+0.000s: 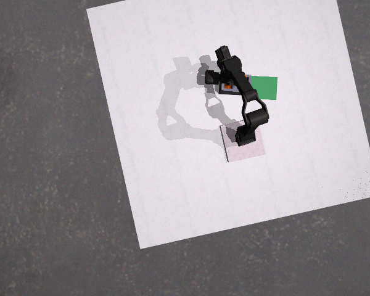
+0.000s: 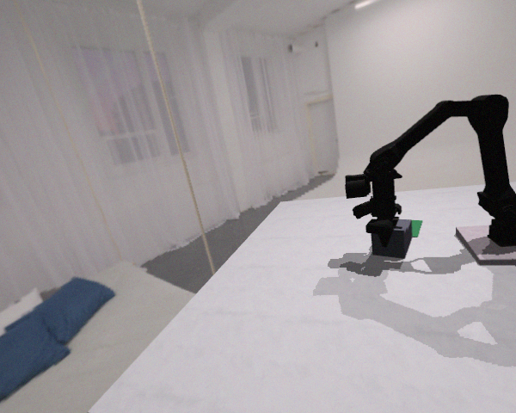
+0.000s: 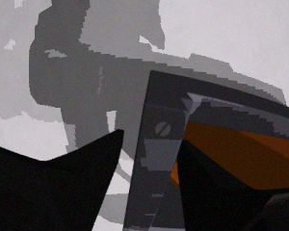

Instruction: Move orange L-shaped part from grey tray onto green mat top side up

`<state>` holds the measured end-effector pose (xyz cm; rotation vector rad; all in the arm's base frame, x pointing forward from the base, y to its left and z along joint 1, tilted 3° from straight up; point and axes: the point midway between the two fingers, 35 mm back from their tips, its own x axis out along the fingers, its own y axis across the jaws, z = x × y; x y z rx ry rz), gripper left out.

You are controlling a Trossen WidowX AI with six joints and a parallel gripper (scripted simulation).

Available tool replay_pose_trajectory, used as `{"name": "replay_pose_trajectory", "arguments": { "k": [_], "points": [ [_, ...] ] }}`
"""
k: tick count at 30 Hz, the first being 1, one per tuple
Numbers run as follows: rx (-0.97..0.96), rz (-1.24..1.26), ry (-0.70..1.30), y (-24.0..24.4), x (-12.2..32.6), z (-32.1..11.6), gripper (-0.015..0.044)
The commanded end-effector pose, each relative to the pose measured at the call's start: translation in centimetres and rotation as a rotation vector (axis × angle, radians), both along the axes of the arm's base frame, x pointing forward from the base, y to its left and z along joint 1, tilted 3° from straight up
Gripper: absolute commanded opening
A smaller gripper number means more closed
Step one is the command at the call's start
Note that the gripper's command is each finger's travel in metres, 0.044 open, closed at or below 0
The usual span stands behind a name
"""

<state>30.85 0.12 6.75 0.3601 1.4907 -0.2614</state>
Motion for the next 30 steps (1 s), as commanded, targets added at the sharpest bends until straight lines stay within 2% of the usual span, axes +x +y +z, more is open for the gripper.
{"name": "replay_pose_trajectory", "arguments": {
  "k": [1, 18, 22, 26, 30],
  "points": [
    [-0.004, -0.005, 0.01, -0.1, -0.1, -0.3, 0.018],
    [-0.003, -0.005, 0.009, 0.9, 0.3, 1.5, 0.018],
    [-0.003, -0.005, 0.009, 0.4, 0.4, 4.4, 0.018],
    [-0.004, -0.005, 0.009, -0.4, -0.4, 9.7, 0.018],
    [-0.004, -0.005, 0.009, -0.6, -0.7, 10.7, 0.018]
  ]
}}
